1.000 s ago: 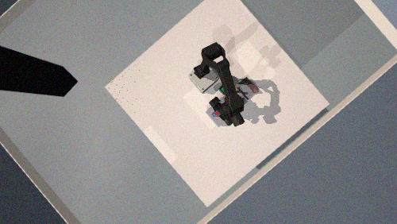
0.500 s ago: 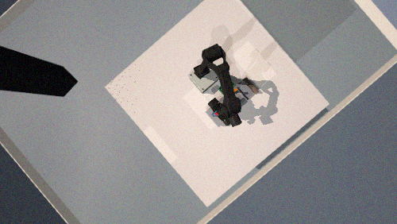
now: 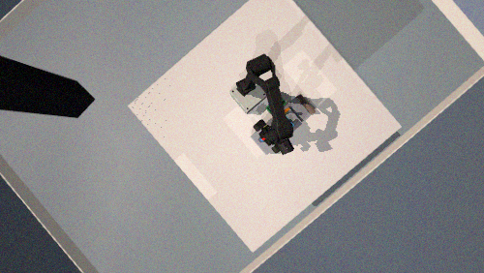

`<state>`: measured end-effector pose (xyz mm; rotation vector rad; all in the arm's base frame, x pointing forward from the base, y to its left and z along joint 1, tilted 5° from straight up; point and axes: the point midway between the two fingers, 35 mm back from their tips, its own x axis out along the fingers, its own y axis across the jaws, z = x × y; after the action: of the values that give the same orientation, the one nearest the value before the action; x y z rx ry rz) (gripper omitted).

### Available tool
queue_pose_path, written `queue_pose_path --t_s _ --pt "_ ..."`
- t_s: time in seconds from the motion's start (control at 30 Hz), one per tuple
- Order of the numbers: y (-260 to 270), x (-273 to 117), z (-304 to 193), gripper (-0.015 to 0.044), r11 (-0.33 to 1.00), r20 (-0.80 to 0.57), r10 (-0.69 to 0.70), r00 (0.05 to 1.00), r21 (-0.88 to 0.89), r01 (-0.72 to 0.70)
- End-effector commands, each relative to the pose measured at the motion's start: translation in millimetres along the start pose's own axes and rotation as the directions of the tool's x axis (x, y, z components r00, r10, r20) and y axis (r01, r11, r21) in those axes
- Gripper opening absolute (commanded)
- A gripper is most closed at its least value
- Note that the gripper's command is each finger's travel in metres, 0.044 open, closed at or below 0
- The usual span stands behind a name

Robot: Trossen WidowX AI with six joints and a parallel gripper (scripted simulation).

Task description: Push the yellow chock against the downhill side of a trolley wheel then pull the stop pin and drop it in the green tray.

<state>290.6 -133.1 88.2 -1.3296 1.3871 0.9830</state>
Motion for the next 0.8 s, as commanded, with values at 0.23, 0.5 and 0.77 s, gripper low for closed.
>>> queue_pose_path --t_s 0.23,0.5,0.77 --pt "-0.3 -5.1 -1.0 0.0000 1.000 0.000 -0.001 1.000 -0.002 0.001" --pt "1.4 -11.8 -1.5 0.0000 1.000 0.000 0.000 1.000 -0.002 0.000" --pt "1.6 -18.2 -1.7 0.0000 1.000 0.000 0.000 1.000 -0.002 0.000"
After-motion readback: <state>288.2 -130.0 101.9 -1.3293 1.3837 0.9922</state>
